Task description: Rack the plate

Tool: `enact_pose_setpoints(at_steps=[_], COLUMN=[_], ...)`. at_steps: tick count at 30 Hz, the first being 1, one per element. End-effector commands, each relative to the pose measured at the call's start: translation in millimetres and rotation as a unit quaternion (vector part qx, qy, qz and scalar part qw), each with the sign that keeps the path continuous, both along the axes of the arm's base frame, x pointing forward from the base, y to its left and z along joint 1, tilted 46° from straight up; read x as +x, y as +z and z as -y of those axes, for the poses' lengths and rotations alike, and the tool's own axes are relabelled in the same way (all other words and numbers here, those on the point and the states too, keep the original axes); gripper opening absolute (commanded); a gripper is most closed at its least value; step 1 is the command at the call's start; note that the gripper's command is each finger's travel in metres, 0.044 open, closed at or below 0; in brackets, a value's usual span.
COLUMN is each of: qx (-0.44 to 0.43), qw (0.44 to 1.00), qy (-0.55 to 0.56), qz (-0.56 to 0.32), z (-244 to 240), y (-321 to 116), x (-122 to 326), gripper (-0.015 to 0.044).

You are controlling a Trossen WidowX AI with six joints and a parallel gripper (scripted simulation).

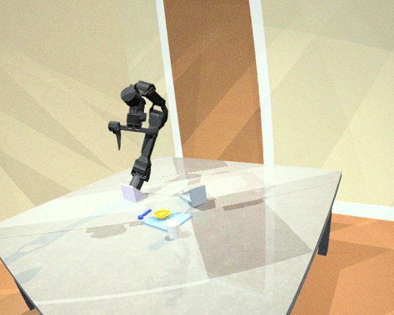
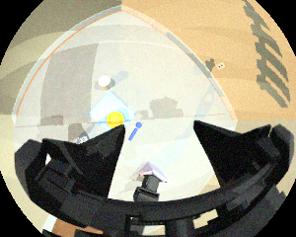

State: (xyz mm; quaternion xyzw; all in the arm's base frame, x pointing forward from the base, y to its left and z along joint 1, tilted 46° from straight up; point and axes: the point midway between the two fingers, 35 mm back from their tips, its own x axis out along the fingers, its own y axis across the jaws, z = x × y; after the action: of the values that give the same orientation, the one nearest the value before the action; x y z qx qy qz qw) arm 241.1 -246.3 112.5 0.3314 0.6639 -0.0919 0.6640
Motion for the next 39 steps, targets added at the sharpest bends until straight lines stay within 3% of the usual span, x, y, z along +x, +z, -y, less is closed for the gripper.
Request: enact_pose_setpoints(at_steps=[1, 20, 28, 36, 39], qx=[0.037, 0.183, 0.193, 0.204, 0.204], qw=[0.997, 0.929, 0.921, 0.907, 0.906], qy=[0.06, 0.288, 0.302, 0.344, 0.348], qz=[0.019, 0.142, 0.152, 0.133, 0.131], z=[-16, -96, -104, -179, -183], y=[-11, -40, -43, -111, -119], x=[13, 60, 63, 53, 49], gripper=[0.04, 0.04, 0.04, 0.04, 0.04])
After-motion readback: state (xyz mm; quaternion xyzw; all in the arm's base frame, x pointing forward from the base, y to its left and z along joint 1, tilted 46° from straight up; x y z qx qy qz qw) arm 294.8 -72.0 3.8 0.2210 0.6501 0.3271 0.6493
